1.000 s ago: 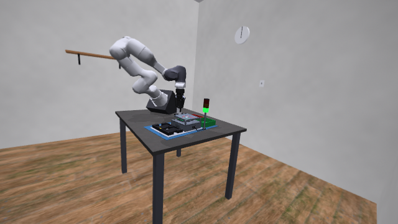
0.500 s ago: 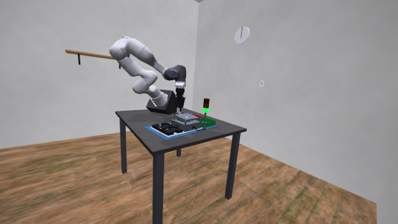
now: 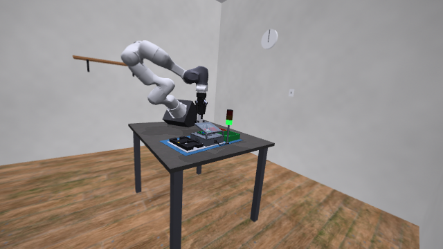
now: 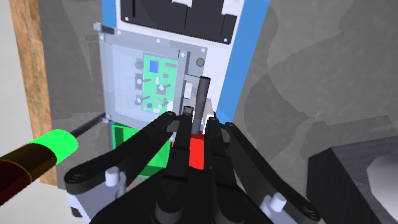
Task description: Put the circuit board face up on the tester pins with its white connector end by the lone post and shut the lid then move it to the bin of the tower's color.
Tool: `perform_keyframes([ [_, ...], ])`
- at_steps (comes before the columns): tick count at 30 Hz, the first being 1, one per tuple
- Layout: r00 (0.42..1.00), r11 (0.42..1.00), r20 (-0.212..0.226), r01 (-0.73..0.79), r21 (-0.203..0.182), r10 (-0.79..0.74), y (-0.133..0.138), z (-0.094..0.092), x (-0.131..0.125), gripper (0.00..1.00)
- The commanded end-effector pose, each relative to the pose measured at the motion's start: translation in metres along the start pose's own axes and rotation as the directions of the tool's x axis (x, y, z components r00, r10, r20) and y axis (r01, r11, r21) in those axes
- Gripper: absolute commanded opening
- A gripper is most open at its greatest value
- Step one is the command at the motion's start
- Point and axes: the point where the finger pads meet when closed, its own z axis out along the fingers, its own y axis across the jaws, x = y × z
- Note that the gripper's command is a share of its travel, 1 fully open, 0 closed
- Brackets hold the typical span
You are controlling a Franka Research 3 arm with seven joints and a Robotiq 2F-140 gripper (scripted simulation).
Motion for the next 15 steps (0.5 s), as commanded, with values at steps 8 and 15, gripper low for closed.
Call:
perform_keyframes([
  [8, 1.0, 1.0, 0.002, 0.012, 0.005, -0.012, -0.0059, -0.0181, -0.0008, 0.0],
  [15, 1.0, 1.0, 0.002, 0.012, 0.005, -0.012, -0.006, -0.0184, -0.0008, 0.0],
])
